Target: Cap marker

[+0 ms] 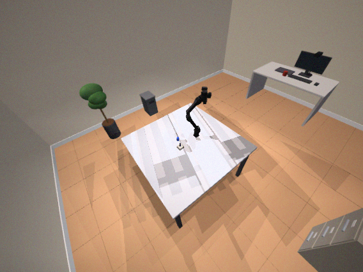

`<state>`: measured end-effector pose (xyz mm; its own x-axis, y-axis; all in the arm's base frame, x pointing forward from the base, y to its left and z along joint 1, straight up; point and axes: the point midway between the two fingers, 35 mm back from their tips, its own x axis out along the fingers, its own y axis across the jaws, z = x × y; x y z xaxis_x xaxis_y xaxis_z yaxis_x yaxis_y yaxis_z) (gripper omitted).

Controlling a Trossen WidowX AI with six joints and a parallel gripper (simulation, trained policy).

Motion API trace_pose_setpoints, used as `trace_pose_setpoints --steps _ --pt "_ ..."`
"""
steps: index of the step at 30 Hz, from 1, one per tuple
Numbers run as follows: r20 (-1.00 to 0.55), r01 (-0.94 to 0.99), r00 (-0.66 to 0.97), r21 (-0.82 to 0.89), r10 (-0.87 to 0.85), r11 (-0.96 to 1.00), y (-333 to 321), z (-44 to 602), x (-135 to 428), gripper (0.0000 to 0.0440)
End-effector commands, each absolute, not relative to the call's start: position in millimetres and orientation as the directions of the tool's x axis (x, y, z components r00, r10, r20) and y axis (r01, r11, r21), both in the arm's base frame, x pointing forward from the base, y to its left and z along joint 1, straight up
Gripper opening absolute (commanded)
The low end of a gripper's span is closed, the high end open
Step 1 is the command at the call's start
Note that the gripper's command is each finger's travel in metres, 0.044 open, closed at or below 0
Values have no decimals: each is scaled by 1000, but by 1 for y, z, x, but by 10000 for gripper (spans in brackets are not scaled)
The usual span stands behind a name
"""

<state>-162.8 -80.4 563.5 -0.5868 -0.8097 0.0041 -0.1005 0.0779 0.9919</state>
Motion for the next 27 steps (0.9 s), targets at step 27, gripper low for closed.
trace_pose_setpoints --steps 27 --pt "-47 -172 -727 978 -685 116 -52 527 -177 283"
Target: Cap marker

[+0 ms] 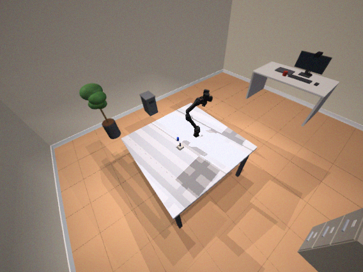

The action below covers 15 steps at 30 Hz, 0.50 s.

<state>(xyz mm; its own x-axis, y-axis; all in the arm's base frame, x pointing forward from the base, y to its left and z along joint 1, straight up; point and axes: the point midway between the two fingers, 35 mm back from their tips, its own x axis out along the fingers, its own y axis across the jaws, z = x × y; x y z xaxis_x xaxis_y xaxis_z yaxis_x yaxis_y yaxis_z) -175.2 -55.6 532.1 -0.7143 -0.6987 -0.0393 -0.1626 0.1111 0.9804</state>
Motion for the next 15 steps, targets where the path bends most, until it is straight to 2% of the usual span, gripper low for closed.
trace_pose_setpoints --steps 1,15 --pt "-49 -174 -732 978 -679 117 -51 526 -177 285" --pt "-87 -207 -799 969 -594 136 -32 507 -184 308"
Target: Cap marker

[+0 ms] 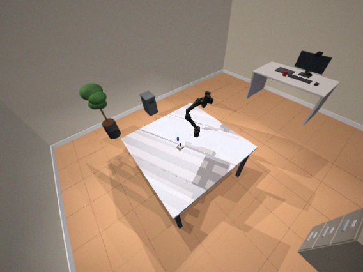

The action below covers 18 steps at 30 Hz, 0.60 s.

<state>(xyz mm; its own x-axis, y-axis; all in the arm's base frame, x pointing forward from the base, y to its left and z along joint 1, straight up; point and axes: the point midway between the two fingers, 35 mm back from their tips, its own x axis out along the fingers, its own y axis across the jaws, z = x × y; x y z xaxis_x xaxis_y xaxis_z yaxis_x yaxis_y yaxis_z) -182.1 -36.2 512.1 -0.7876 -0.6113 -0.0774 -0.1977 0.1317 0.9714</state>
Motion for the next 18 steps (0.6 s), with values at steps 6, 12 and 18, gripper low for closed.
trace_pose_setpoints --steps 6,12,18 --pt "-105 -219 -827 965 -552 143 -22 499 -187 314" --pt "-125 -229 -852 962 -508 148 -11 491 -189 316" --pt "-145 -239 -875 959 -462 152 0 484 -191 318"
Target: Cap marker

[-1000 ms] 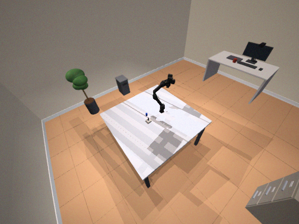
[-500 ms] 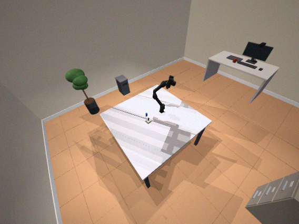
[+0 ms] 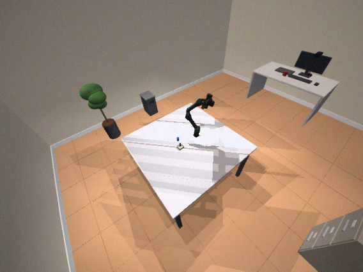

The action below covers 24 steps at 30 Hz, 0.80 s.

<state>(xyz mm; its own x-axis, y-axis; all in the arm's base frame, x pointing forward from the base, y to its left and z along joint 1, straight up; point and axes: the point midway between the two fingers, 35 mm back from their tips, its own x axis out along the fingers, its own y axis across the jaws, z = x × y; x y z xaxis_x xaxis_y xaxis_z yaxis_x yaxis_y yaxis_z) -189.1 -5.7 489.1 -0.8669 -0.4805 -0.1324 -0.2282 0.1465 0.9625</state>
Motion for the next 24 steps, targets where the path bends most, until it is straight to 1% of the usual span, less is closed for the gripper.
trace_pose_setpoints --steps 1,24 --pt "-148 -240 -879 959 -454 153 2 482 -191 318" --pt "-229 -275 -938 949 -260 156 51 455 -191 320"
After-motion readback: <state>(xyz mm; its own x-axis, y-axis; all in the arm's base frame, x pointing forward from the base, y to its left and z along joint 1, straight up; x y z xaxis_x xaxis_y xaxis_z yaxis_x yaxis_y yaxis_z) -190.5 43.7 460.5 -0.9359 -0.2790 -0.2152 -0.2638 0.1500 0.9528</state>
